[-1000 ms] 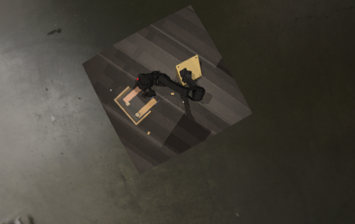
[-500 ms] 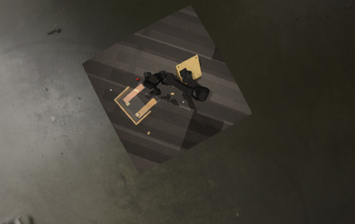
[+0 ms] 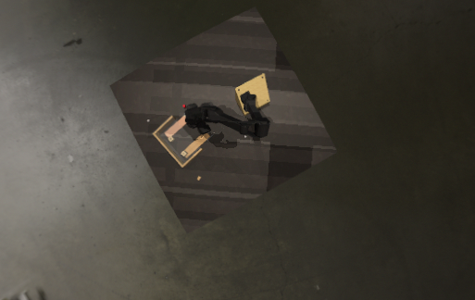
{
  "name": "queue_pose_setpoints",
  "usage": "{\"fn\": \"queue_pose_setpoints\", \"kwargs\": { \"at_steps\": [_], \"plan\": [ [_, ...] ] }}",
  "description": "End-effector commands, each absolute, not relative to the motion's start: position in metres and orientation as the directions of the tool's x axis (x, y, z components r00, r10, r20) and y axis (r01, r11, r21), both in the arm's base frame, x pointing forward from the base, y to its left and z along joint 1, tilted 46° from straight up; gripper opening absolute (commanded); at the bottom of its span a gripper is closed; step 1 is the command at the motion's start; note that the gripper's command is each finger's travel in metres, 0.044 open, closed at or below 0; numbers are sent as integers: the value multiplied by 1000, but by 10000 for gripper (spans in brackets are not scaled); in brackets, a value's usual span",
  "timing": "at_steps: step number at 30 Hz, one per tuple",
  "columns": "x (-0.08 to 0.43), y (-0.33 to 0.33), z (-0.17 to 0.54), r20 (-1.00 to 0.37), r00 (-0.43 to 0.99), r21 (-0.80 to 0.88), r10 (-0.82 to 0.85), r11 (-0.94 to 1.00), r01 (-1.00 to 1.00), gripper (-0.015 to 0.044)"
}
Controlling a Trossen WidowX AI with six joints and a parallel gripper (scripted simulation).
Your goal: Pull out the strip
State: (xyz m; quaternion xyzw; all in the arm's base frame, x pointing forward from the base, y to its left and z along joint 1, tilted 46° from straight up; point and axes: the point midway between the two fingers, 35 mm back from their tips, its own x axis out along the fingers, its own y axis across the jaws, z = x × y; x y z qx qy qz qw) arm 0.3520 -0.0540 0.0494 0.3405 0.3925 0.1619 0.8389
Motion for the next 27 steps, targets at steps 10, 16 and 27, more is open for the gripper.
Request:
{"fn": "queue_pose_setpoints", "kwargs": {
  "at_steps": [10, 16, 27],
  "plan": [
    [376, 46, 48, -693, 55, 694, 718, 687, -215, 0],
    [376, 47, 48, -694, 46, 695, 719, 685, -218, 0],
    [377, 53, 40, -694, 47, 695, 718, 686, -218, 0]
  ]
}}
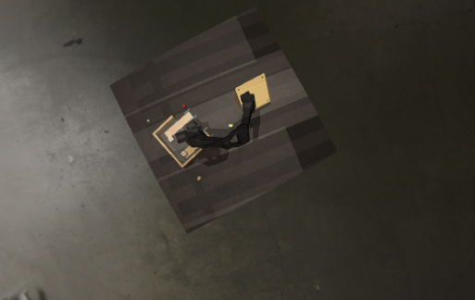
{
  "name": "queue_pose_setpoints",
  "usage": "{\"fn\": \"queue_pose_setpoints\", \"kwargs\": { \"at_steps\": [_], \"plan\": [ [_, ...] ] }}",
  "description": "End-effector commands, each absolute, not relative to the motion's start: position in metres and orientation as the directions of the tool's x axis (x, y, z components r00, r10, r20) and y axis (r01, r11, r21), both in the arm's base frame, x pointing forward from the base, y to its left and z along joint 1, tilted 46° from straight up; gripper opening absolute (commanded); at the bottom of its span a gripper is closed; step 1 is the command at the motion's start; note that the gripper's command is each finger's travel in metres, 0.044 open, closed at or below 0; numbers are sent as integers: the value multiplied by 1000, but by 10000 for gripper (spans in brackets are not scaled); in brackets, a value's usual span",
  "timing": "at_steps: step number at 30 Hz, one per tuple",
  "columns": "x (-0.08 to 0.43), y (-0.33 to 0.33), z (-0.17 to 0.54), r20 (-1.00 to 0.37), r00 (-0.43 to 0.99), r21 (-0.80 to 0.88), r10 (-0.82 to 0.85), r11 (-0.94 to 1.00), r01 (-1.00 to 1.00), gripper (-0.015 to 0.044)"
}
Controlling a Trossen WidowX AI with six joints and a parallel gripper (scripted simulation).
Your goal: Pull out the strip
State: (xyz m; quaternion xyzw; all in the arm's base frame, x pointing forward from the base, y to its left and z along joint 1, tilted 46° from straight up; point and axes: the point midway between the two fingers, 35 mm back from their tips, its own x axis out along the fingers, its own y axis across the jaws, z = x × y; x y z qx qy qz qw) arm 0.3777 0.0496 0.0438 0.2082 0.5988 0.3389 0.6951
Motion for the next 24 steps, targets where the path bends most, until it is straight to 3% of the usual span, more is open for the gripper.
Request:
{"fn": "queue_pose_setpoints", "kwargs": {
  "at_steps": [1, 24],
  "plan": [
    [378, 54, 39, -694, 47, 695, 718, 686, -218, 0],
    [379, 81, 11, -694, 47, 695, 719, 685, -218, 0]
  ]
}}
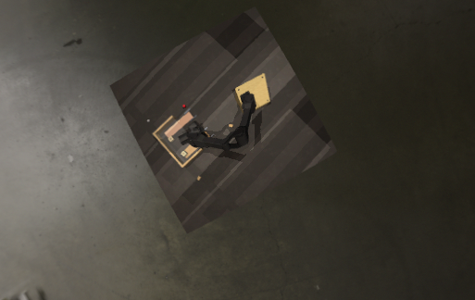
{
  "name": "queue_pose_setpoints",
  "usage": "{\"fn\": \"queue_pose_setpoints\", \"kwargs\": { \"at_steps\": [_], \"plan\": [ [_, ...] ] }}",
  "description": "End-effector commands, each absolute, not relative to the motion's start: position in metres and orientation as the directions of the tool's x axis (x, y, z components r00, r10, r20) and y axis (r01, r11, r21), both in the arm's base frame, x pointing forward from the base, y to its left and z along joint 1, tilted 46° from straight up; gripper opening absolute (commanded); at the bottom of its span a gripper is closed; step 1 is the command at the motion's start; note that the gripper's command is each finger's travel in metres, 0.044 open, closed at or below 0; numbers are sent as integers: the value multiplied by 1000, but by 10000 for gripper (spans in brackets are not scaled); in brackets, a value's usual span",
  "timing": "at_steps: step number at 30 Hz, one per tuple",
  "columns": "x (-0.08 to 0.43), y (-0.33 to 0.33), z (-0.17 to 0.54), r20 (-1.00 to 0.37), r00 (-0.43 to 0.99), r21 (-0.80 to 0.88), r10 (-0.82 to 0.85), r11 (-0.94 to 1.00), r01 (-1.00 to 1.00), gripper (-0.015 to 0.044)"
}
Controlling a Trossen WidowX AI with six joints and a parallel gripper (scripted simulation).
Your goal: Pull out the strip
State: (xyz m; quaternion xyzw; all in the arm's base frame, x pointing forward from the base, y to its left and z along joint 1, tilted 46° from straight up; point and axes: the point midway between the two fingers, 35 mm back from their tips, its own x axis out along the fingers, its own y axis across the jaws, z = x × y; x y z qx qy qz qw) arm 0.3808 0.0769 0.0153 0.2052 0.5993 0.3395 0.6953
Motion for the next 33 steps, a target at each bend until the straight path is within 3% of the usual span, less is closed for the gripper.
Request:
{"fn": "queue_pose_setpoints", "kwargs": {
  "at_steps": [1, 33],
  "plan": [
    [379, 82, 10, -694, 47, 695, 719, 685, -218, 0],
    [379, 95, -3, -692, 47, 697, 721, 683, -218, 0]
  ]
}}
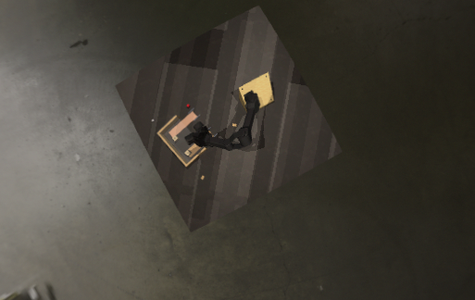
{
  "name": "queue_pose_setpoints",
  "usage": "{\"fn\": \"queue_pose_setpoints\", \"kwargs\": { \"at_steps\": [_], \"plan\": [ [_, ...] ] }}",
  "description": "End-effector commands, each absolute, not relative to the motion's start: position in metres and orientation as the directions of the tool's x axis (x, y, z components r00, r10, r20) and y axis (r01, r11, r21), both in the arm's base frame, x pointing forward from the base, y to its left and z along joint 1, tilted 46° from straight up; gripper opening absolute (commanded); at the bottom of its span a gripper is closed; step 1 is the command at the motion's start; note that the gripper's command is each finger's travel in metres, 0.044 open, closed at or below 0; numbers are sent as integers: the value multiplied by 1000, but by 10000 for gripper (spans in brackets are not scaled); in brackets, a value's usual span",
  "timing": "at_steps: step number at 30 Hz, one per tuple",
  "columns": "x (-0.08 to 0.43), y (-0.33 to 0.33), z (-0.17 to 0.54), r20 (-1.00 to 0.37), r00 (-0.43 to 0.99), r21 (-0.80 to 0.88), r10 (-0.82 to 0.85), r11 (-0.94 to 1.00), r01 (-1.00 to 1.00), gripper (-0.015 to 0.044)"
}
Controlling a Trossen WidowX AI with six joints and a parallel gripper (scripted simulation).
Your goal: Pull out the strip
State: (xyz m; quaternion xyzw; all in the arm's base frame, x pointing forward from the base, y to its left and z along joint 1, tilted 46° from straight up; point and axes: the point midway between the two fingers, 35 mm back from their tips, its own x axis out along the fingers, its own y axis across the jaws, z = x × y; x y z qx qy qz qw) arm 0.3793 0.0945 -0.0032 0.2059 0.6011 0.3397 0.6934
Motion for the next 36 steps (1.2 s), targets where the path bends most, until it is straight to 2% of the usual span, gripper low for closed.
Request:
{"fn": "queue_pose_setpoints", "kwargs": {
  "at_steps": [1, 36],
  "plan": [
    [379, 95, -3, -692, 47, 697, 721, 683, -218, 0],
    [365, 95, -9, -692, 46, 697, 721, 683, -218, 0]
  ]
}}
